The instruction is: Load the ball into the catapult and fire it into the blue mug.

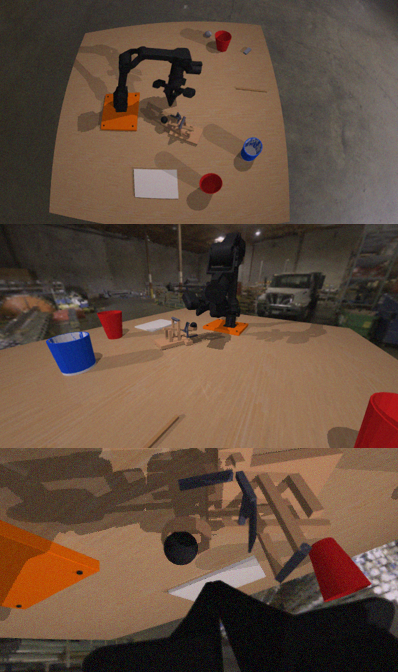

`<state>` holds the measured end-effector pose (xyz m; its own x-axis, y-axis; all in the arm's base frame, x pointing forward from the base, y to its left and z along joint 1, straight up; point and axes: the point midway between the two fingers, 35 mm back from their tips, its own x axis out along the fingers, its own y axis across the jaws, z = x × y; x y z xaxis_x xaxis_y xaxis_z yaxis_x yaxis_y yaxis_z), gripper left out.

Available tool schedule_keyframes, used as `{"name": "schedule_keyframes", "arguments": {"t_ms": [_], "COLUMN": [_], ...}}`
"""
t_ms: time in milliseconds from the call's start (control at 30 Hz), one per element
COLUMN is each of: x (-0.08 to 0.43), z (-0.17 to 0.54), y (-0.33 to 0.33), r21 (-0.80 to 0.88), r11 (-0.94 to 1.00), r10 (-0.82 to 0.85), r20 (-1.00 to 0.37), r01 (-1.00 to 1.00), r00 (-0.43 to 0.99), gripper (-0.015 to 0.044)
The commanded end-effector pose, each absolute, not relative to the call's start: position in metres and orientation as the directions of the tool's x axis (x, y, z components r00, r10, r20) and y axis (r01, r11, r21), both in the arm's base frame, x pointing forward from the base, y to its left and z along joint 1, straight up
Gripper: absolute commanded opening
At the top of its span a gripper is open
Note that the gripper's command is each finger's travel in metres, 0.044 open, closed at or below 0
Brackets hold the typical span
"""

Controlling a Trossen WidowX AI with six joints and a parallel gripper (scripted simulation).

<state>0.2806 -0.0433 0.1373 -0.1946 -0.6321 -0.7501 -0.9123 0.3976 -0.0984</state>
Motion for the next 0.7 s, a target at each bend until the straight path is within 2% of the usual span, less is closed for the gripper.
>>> {"name": "schedule_keyframes", "arguments": {"t_ms": [0,667], "x": [0.28,0.284], "z": [0.129,0.096], "y": [-0.044,-0.043], "r21": [-0.087,-0.064], "r11": [0.393,0.393], "r10": [-0.636,-0.64], "r20": [-0.744,-0.735], "r01": [-0.916,-0.917], "r00": [-0.202,-0.223], "gripper": [0.0,0.0]}}
